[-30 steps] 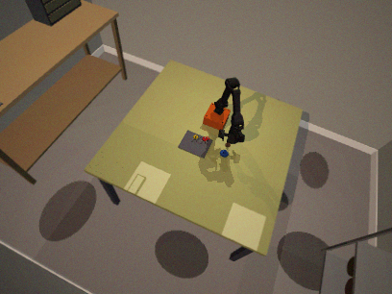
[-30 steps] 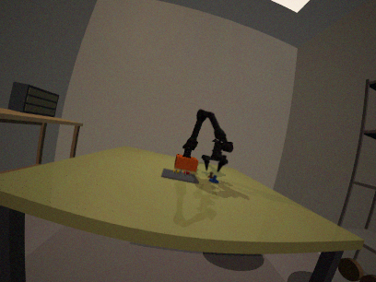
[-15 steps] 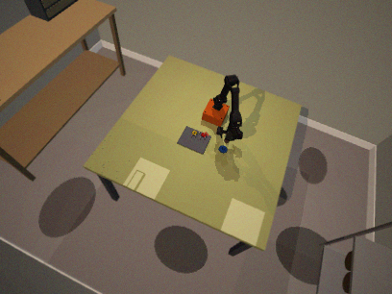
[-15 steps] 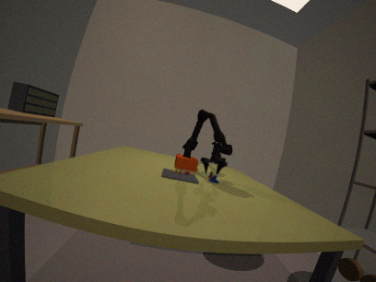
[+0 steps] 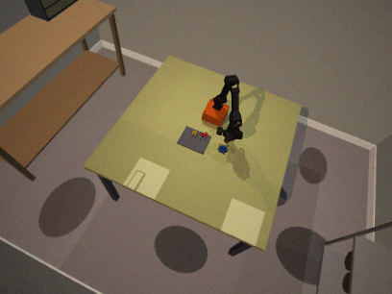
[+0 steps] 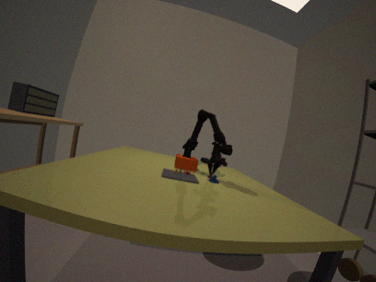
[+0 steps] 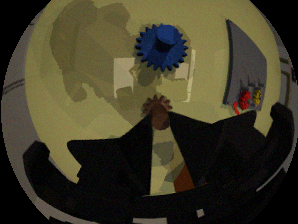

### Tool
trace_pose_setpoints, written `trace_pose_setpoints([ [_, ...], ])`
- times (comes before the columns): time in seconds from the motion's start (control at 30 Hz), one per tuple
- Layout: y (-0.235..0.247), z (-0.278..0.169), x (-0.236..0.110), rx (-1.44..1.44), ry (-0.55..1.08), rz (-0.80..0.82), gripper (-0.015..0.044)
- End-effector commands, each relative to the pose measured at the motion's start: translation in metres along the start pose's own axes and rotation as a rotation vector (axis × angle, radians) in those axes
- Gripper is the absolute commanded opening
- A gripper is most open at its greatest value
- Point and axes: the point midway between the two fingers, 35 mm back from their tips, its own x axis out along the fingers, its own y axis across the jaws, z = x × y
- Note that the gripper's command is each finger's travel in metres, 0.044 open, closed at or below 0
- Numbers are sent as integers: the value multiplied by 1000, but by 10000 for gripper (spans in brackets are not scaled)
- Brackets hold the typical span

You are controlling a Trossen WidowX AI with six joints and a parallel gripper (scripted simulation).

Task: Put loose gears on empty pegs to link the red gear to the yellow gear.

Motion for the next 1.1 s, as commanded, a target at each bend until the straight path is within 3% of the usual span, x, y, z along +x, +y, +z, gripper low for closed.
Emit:
trace_pose_setpoints([
  [0.0,1,0,0,5,2,5,26],
  [0.13,1,0,0,5,2,5,0],
  [1.07,8,14,-67,5,0,6,0],
])
